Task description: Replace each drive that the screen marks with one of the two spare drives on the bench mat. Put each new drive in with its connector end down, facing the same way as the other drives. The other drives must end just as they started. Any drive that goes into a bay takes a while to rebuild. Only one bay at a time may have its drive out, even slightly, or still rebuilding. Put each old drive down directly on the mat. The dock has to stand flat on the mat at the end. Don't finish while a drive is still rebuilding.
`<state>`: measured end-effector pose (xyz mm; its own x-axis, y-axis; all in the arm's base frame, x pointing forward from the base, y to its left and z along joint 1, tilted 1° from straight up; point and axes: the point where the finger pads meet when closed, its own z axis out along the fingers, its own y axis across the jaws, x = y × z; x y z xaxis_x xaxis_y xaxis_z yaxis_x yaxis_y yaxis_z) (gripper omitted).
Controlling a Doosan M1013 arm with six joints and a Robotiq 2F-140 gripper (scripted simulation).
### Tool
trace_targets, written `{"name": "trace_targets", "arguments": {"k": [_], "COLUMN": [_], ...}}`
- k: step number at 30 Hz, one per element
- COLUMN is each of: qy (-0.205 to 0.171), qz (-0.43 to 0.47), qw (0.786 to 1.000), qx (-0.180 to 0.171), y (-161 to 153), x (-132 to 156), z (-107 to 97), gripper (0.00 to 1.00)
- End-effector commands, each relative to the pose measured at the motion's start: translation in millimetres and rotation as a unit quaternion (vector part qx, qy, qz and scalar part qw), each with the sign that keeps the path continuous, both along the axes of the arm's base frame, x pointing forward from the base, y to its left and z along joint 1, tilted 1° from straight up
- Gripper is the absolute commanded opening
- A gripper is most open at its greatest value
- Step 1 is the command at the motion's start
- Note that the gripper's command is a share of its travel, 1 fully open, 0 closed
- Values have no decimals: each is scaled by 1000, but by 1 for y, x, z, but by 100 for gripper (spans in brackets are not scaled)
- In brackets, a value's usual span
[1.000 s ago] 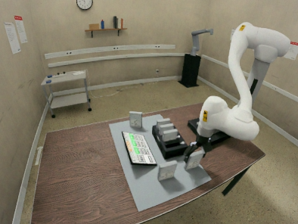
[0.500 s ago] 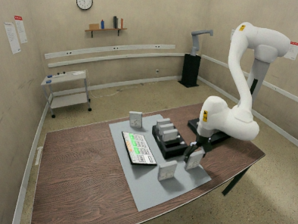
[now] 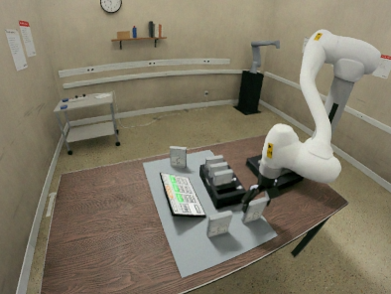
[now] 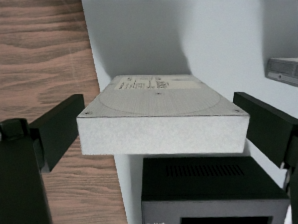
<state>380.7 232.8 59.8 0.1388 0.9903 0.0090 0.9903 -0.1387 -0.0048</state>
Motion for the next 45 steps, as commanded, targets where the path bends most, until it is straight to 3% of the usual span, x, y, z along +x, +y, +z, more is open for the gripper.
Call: {"name": "trace_targets", "arguments": {"k": [1,6,19,29,38,39,45], "qy": [0,0,0,0,0,0,0], "qz": [0,0,0,0,0,0,0], "qw": [1000,1000,1000,1000,1000,1000,1000], "qx": [0,0,0,0,0,0,0], "y": [0,0,-1,-1,-1,-1,-1], "x": [0,0,1,1,1,1,1], "z": [12,23,89,114,118,118,118], "gripper": [89,89,89,89,89,10,10]}}
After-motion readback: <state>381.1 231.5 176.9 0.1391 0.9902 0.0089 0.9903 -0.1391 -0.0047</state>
